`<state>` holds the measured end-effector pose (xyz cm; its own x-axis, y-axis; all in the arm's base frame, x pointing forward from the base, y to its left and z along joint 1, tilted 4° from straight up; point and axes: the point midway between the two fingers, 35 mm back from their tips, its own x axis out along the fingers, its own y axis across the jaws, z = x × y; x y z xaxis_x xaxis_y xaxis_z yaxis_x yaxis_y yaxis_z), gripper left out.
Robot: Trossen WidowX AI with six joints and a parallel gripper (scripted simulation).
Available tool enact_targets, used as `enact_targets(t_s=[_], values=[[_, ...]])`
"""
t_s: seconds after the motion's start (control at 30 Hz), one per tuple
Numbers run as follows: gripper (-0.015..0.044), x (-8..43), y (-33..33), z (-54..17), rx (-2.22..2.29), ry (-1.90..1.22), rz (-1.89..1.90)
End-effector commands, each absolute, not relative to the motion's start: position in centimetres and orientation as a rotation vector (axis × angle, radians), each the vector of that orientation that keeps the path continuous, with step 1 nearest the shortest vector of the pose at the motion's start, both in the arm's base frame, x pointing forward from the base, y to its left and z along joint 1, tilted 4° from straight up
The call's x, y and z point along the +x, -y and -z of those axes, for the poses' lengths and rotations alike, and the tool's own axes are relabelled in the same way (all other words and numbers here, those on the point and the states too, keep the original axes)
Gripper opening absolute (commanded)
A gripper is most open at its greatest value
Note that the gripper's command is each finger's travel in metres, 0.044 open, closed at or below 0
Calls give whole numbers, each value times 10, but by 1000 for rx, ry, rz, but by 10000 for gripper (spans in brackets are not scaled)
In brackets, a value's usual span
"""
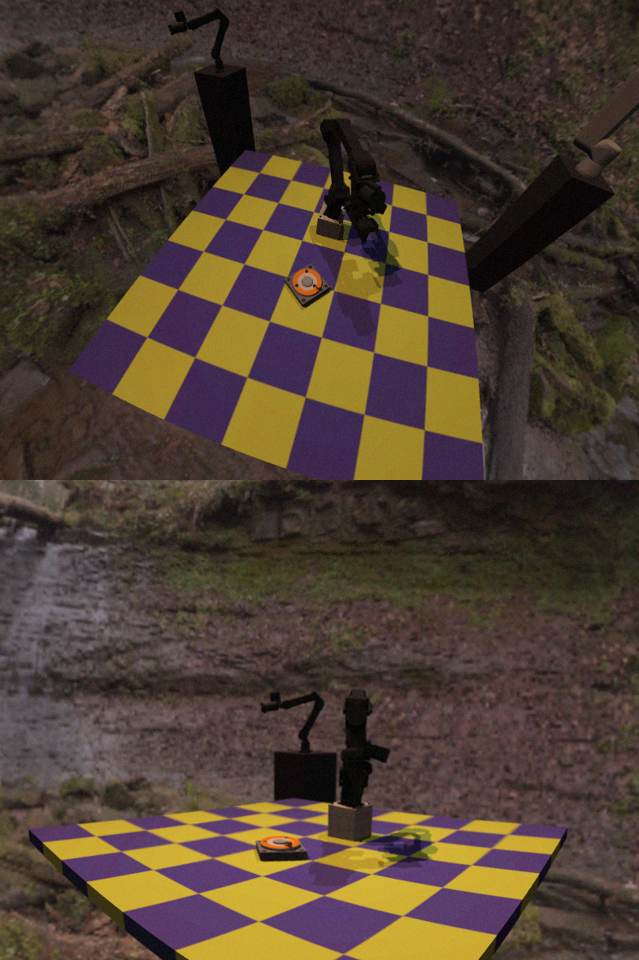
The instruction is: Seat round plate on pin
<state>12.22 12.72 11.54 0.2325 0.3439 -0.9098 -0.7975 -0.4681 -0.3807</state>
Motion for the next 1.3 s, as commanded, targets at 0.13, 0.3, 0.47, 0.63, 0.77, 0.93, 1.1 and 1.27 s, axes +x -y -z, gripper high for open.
enact_targets(t_s=[0.13,0.3,0.47,0.63,0.77,0.93,1.1,1.27], values=[[269,152,-129,-119,-1292,-701,-1291],[137,187,-128,-117,-1055,-931,-1107],[6,235,-120,-104,-740,-1176,-837],[0,268,-109,-89,-518,-1312,-632],[0,305,-90,-64,-257,-1437,-377],[0,329,-72,-42,-73,-1505,-187],[0,336,-67,-37,-37,-1516,-149],[0,337,-68,-28,-37,-1516,-150]])
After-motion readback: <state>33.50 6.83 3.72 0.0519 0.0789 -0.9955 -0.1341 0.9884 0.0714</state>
